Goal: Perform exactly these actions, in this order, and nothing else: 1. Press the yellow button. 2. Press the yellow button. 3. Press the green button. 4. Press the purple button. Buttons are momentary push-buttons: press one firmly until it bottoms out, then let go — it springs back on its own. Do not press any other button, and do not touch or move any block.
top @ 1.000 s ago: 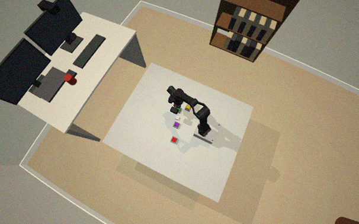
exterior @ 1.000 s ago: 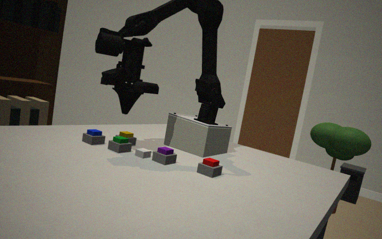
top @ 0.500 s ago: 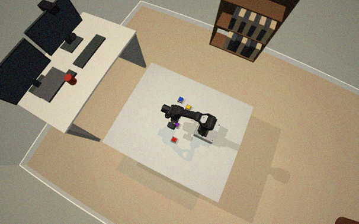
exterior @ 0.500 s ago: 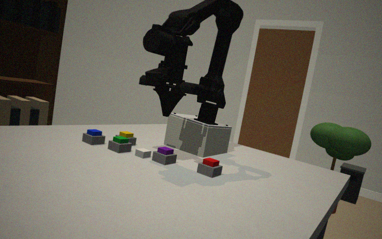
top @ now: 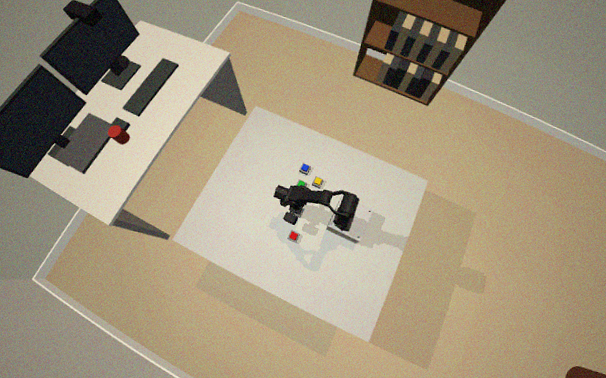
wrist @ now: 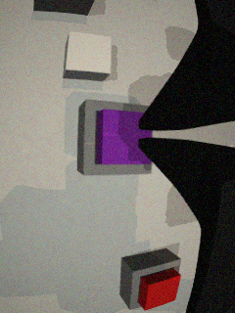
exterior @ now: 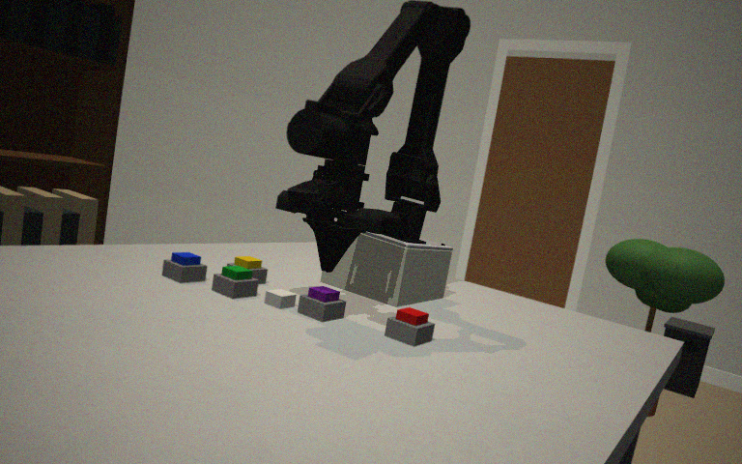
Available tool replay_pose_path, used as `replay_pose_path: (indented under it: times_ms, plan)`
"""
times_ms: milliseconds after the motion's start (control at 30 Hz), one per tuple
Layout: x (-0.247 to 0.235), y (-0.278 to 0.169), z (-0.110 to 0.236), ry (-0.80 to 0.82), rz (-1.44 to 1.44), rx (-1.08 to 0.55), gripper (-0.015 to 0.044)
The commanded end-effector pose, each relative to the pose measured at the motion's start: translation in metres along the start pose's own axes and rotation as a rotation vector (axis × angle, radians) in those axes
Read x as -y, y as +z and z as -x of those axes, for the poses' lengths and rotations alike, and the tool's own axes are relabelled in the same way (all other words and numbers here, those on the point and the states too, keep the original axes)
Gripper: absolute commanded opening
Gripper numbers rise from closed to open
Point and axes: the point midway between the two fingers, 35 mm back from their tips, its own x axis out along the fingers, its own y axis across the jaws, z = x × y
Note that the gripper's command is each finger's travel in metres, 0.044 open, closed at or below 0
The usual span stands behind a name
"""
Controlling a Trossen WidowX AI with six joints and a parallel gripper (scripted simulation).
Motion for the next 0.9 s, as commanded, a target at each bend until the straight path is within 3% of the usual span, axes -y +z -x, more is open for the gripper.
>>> replay_pose_path:
  times_ms: [0, 867]
  plan:
    - [0.000, -0.002, -0.007, 0.002, -0.006, -0.009, 0.0020]
    - [0.000, -0.003, -0.035, 0.002, -0.006, -0.010, 0.0020]
